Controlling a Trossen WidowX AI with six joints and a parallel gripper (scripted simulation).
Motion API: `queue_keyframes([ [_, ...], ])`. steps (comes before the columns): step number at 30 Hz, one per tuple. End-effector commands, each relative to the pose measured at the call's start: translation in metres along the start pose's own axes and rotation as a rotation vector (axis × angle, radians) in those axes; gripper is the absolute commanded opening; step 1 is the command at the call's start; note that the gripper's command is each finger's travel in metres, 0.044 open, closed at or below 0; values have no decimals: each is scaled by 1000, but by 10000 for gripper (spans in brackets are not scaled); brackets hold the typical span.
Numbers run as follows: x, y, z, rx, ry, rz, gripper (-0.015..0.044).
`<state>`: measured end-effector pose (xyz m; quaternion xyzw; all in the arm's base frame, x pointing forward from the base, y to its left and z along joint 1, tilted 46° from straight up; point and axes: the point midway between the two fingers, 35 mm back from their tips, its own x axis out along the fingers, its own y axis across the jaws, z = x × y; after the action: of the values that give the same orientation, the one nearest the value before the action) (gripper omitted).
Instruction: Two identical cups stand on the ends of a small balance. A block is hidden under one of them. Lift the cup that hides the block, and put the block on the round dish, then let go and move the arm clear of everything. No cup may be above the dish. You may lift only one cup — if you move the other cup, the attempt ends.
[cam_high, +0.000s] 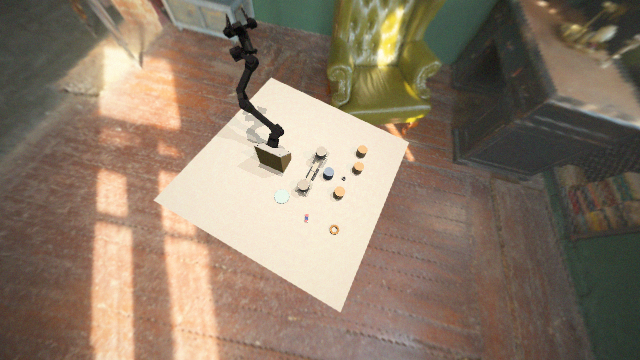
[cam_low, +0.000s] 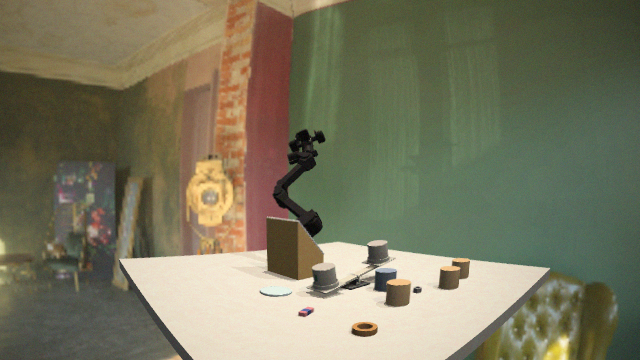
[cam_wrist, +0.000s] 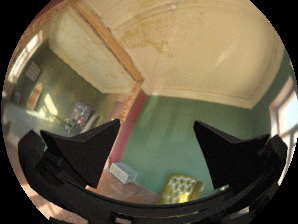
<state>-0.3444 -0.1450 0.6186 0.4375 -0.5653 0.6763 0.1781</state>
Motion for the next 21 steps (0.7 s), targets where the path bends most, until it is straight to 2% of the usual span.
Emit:
queue_keyframes([
  [1,-7,-32,-10,-61,40,-102,440],
  [14,-37,-125,-18,-177,74,-364,440],
  [21,-63,-181,-29,-307,161,-511,440],
])
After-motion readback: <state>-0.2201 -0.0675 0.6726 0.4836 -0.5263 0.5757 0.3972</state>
